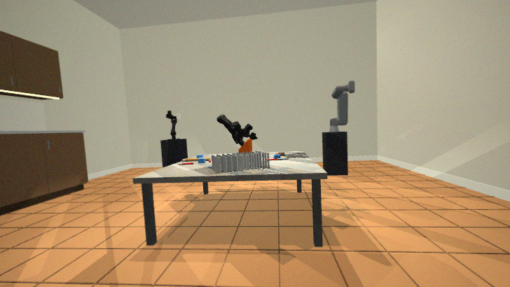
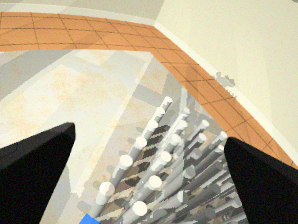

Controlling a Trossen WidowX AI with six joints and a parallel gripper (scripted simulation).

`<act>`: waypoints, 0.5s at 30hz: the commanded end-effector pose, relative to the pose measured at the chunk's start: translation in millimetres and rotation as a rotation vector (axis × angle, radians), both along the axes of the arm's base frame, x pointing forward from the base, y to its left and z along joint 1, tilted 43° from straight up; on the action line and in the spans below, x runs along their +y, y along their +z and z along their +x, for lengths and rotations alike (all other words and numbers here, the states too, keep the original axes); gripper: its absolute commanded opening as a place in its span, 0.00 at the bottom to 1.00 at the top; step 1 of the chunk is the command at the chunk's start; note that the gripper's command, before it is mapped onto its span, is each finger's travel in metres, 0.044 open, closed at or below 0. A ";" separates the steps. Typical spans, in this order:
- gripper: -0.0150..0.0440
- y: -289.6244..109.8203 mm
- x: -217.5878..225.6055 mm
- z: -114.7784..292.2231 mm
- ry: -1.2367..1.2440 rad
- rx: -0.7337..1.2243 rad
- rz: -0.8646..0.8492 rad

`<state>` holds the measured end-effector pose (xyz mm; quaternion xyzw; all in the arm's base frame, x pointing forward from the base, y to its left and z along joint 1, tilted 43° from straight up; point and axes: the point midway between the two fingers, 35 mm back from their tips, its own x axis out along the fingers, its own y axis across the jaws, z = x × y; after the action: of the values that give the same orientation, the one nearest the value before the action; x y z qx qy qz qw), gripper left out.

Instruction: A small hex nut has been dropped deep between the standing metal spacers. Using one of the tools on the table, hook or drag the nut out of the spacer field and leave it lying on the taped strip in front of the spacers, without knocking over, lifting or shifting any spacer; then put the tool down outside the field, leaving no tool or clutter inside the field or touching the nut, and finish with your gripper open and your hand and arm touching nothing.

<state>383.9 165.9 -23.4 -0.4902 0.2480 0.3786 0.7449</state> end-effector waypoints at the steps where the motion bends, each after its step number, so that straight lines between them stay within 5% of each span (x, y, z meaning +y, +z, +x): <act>1: 1.00 -21.8 50.4 -30.6 0.283 0.006 -0.149; 15: 1.00 -113.3 169.6 -230.7 1.575 -0.086 -0.684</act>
<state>191.0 323.6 -123.1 -0.7264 -0.0274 0.6587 0.1943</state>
